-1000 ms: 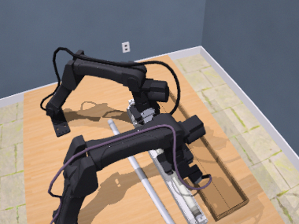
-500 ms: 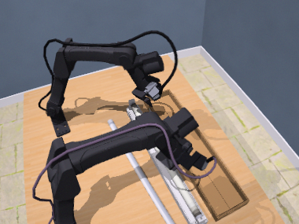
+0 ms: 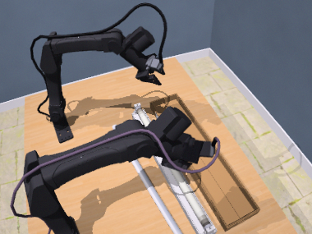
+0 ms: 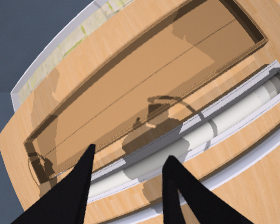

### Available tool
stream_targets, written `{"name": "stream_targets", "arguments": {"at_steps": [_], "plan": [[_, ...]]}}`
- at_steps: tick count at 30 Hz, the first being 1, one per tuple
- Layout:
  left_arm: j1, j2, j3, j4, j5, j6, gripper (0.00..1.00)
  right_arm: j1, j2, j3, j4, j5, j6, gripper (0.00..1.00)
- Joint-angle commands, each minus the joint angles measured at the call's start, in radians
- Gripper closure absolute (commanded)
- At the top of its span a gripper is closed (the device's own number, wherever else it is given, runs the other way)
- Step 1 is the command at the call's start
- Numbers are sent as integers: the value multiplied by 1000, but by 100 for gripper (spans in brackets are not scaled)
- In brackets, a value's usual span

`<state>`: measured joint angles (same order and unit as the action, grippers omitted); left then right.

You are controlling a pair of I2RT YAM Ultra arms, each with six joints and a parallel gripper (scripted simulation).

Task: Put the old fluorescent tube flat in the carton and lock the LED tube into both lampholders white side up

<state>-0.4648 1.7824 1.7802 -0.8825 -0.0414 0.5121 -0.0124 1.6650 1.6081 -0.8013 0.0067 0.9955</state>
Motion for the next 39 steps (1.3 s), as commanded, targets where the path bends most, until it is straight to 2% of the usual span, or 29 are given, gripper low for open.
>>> {"name": "stream_targets", "arguments": {"at_steps": [1,4,11,12,19,21,22,23,24,26,30,36,39], "plan": [[28,-78,-66,127,3,-76,51,8,-79,-51,113,-1,-134,51],[41,-99,-84,153,19,-93,51,13,-97,-65,137,1,-167,51],[167,-298,-264,384,32,-238,51,4,-247,-162,301,20,-430,51],[158,-283,-293,397,43,-240,51,-1,-247,-215,342,8,-456,51],[295,-502,-460,614,45,-375,51,23,-417,-293,480,22,-673,51],[295,-502,-460,614,45,-375,51,23,-417,-293,480,22,-673,51],[316,-533,-507,680,49,-409,51,12,-454,-353,567,15,-765,51],[292,-479,-523,658,51,-392,51,-3,-418,-387,571,-10,-746,51],[320,-538,-529,675,30,-395,51,-2,-465,-392,594,-10,-749,51],[345,-581,-563,725,19,-423,51,0,-503,-419,640,-6,-804,51],[400,-667,-647,826,51,-487,51,8,-577,-483,731,4,-937,51],[460,-748,-741,919,57,-538,51,17,-641,-563,827,-24,-1031,51],[463,-743,-752,930,57,-543,51,10,-633,-571,843,-33,-1035,51]]}}
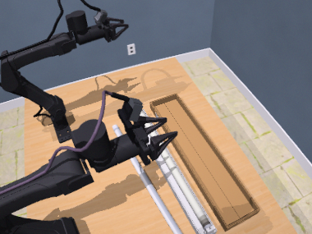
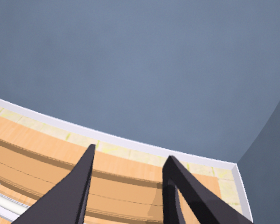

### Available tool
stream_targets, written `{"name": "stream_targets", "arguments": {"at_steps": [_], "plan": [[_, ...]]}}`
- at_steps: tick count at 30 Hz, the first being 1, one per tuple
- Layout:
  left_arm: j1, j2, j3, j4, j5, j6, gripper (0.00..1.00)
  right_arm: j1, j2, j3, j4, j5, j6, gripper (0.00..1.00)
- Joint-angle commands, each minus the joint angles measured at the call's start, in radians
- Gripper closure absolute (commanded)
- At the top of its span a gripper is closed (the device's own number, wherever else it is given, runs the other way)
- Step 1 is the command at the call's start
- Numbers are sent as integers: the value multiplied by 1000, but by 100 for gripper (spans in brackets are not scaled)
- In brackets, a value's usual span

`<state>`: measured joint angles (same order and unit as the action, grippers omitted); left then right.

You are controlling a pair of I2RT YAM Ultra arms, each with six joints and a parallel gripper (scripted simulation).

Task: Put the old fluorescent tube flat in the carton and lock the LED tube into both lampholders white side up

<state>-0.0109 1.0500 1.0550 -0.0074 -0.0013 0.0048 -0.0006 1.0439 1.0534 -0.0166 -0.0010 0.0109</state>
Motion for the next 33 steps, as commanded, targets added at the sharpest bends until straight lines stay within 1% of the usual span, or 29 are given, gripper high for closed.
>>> {"name": "stream_targets", "arguments": {"at_steps": [1,3,4,5,6,7,8,11,14,16,17,18,21,31,33], "plan": [[14,-23,-29,48,16,-30,51,-12,-16,-19,54,-22,-46,51],[16,-27,-34,37,16,-26,51,-12,-33,-20,48,-24,-36,51],[17,-28,-8,10,14,-20,51,-8,-24,8,39,-21,-19,51],[17,-36,16,0,-12,4,51,-8,-39,17,40,-22,-1,51],[18,-42,24,-1,-14,5,51,-8,-43,22,40,-22,1,51],[-11,17,-8,-20,-15,19,51,-7,21,-12,10,-11,28,51],[-20,30,6,-25,-27,33,51,-3,29,-40,8,8,56,51],[-70,56,17,-47,-70,89,51,8,41,-51,11,19,167,51],[-147,105,18,-78,-127,165,51,10,68,-76,16,22,316,51],[-147,105,18,-78,-127,165,51,10,68,-76,16,22,316,51],[-180,131,24,-91,-164,187,51,-2,76,-59,43,12,377,51],[-206,145,44,-87,-186,201,51,-4,84,-67,48,17,422,51],[-290,198,35,-118,-236,265,51,18,117,-117,33,33,543,51],[-573,389,64,-215,-425,464,51,13,219,-203,54,48,960,51],[-573,389,64,-215,-425,464,51,13,219,-203,54,48,960,51]]}}
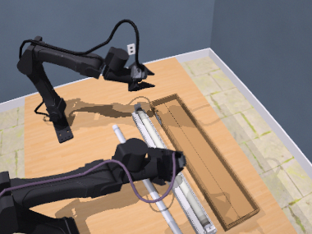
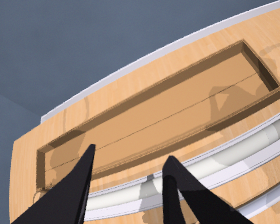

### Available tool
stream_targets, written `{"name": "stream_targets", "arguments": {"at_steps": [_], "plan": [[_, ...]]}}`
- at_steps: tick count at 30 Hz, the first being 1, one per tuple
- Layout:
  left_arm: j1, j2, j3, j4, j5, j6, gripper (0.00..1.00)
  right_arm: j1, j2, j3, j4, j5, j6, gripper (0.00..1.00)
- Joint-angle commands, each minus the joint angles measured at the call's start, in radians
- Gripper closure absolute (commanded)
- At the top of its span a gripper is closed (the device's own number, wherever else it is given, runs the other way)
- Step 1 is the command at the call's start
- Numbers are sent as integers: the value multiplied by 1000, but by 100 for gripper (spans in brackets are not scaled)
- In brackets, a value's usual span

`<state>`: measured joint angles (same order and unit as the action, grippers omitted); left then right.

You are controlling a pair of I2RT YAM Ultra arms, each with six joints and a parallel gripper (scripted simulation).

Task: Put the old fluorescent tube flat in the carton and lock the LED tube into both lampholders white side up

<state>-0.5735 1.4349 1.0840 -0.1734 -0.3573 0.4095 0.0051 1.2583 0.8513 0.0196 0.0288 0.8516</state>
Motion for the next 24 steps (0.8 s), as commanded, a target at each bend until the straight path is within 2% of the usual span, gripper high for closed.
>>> {"name": "stream_targets", "arguments": {"at_steps": [1,12,24], "plan": [[-44,34,50,-68,-101,69,51,1,4,7,25,14,170,51],[-358,240,70,-163,-310,297,51,8,128,-104,36,40,641,51],[-529,370,96,-222,-400,362,51,8,188,-157,39,60,840,51]]}}
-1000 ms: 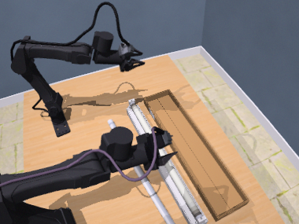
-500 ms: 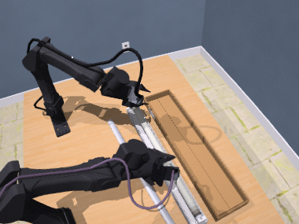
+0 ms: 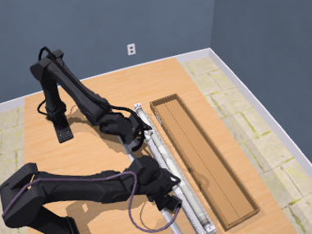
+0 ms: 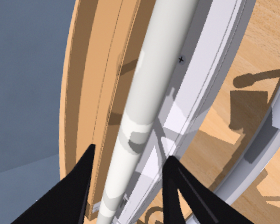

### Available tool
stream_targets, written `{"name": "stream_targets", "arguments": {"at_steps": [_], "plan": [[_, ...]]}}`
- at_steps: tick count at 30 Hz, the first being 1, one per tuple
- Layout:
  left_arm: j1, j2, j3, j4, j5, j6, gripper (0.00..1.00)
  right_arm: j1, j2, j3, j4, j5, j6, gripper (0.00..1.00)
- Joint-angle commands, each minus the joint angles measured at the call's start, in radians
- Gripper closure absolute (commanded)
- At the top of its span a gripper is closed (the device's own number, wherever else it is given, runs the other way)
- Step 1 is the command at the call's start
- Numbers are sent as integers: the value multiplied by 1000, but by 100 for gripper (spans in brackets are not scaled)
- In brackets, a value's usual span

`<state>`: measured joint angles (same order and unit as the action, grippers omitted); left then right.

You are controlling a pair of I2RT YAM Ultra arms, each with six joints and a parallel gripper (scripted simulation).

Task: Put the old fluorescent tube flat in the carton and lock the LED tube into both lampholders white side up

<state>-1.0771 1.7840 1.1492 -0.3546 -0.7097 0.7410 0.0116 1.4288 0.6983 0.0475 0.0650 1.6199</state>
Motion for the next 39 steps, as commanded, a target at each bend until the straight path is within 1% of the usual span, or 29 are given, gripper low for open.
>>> {"name": "stream_targets", "arguments": {"at_steps": [1,3,4,7,11,12,13,16,18,24,25,27,28,29,32,34,36,37,38,39], "plan": [[-28,24,33,-43,-49,30,51,1,5,6,17,22,68,51],[-15,6,39,-40,-38,-8,51,2,-30,30,17,23,32,51],[-27,31,1,-45,-23,-11,51,1,5,-23,-15,22,2,51],[-27,23,1,-45,-21,-11,51,1,13,5,-10,22,2,51],[-26,13,4,-45,-15,-12,51,1,4,3,-13,23,2,51],[-5,48,-30,31,12,31,51,-17,51,28,41,21,-1,51],[-1,49,-5,46,15,39,51,-16,55,31,51,20,-2,51],[15,65,-33,76,22,56,51,-20,95,33,77,-2,-5,51],[26,79,6,101,27,70,51,-7,119,42,95,-7,-7,51],[53,113,14,163,44,104,51,-16,186,67,148,-13,-12,51],[54,111,16,134,34,87,51,-17,187,69,128,9,-10,51],[54,111,16,134,34,87,51,-17,187,69,128,9,-10,51],[62,126,10,183,50,115,51,-18,210,77,162,-8,-14,51],[66,129,30,195,53,120,51,-27,222,83,171,-15,-15,51],[80,151,24,211,59,130,51,-13,258,94,185,-4,-16,51],[71,137,-15,178,48,118,51,-5,224,89,163,11,-13,51],[58,120,31,153,31,95,51,-11,194,96,169,6,-13,51],[58,118,34,153,32,95,51,-10,203,92,170,11,-13,51],[60,111,8,175,44,105,51,-10,206,82,173,10,-13,51],[73,107,0,161,45,108,51,-9,204,53,175,10,-14,51]]}}
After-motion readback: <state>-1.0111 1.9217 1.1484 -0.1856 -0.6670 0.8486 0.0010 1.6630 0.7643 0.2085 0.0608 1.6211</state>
